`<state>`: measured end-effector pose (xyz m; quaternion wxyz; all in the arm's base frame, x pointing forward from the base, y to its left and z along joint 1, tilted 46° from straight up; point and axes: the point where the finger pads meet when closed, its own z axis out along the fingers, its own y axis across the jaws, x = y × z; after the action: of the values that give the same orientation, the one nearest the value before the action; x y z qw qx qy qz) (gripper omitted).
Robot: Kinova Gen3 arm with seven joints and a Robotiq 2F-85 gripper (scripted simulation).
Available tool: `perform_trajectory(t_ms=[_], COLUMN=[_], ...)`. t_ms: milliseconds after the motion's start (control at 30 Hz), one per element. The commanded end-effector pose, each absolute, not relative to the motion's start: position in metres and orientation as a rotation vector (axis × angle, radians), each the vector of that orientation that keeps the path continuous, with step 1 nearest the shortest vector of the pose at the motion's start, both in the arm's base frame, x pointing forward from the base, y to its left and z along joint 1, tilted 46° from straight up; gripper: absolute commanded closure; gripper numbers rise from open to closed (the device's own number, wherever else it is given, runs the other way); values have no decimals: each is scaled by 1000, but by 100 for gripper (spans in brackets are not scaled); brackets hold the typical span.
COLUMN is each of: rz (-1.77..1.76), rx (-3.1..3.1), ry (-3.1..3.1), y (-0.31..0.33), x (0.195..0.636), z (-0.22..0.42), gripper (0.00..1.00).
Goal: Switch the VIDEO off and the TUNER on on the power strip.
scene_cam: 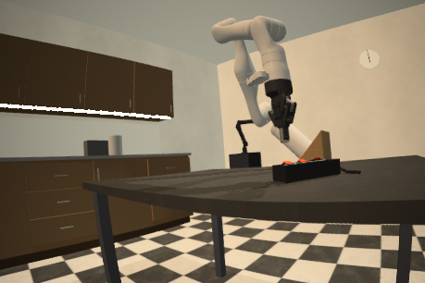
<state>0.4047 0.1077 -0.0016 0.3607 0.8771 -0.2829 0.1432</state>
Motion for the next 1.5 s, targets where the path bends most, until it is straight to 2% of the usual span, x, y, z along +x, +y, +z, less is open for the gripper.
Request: perform_trajectory(t_ms=[0, 1467], rz=[371, 371], rx=[2263, 2263], ry=[-730, -730], y=[109, 105], x=[405, 406], z=[-1, -4], gripper=[100, 100])
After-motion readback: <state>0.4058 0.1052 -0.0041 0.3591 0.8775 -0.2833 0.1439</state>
